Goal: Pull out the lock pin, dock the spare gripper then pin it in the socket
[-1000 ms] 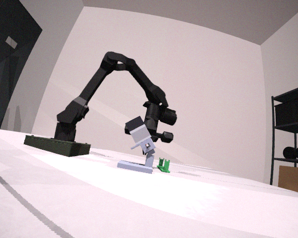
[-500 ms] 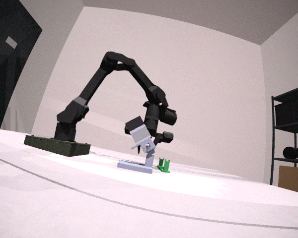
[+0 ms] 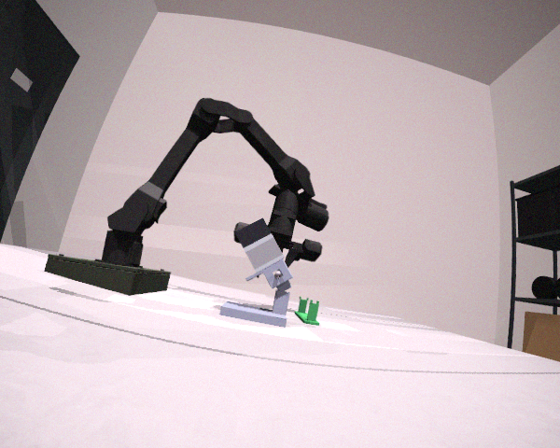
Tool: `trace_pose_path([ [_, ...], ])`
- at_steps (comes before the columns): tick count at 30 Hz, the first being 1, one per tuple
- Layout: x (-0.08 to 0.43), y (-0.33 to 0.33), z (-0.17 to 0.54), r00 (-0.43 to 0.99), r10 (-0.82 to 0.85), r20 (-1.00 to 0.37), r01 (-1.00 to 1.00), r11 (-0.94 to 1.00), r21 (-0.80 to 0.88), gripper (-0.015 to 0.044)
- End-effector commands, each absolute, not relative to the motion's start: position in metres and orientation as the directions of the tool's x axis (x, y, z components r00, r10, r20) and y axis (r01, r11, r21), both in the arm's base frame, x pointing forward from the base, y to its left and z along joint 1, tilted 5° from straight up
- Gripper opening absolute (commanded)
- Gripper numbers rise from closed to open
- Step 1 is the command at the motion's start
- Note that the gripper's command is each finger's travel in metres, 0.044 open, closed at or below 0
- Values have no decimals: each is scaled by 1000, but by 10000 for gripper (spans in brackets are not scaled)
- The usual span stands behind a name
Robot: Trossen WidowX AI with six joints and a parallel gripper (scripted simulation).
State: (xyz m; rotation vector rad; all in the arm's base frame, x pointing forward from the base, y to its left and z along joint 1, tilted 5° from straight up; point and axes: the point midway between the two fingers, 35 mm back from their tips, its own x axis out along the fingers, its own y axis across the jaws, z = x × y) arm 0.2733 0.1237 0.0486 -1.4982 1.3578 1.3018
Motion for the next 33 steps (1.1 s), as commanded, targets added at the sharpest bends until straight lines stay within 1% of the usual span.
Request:
trace_pose_path([
  [1, 273, 130, 57, -64, -246, -967, -976, -185, 111, 200],
  [28, 258, 166, 108, -95, -296, -950, -967, -198, 158, 200],
  [33, 258, 161, 102, -97, -301, -949, -967, -199, 161, 331],
])
